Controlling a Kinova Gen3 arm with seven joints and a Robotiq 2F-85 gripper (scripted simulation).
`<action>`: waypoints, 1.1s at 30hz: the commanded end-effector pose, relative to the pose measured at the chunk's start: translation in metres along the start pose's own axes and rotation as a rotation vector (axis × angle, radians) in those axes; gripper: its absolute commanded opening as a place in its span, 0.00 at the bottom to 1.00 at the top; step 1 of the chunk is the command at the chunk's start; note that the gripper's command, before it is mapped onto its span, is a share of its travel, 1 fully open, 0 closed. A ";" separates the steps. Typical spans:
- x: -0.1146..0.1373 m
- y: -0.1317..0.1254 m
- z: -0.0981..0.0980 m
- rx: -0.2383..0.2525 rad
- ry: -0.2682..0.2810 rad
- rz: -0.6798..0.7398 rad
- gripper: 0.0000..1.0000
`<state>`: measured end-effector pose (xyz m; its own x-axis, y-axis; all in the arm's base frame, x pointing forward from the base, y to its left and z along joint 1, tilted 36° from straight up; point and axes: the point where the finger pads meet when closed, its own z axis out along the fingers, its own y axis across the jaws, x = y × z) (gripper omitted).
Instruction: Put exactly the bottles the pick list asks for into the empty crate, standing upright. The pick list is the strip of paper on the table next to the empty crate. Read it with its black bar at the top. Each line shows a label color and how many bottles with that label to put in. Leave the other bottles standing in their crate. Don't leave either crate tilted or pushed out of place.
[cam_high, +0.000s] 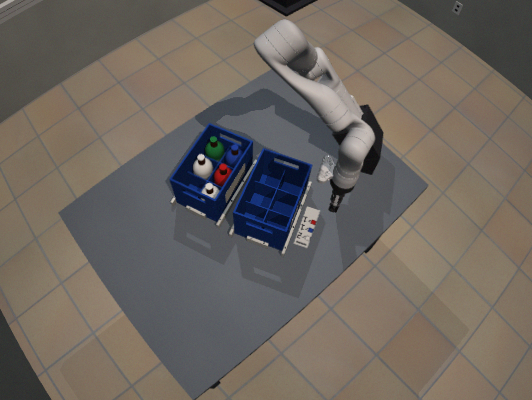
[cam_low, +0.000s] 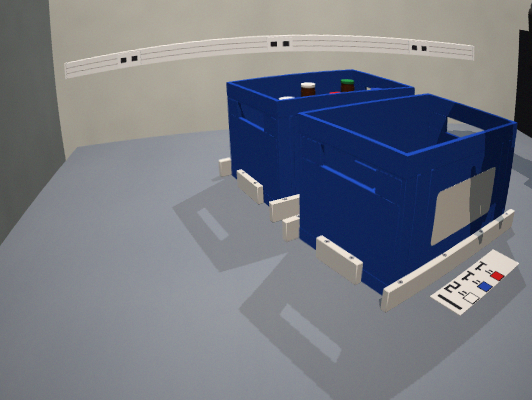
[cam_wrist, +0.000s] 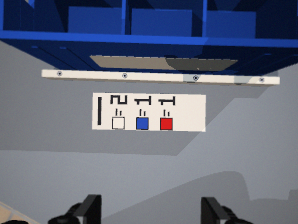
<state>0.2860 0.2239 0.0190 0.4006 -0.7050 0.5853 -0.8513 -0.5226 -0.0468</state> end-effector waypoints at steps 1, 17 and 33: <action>0.000 0.000 -0.001 0.001 -0.001 0.000 0.67; 0.000 0.000 -0.001 0.001 -0.001 0.000 0.67; 0.005 -0.001 -0.002 0.001 -0.001 0.033 0.67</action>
<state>0.2860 0.2239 0.0191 0.4002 -0.7053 0.5852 -0.8515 -0.5222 -0.0470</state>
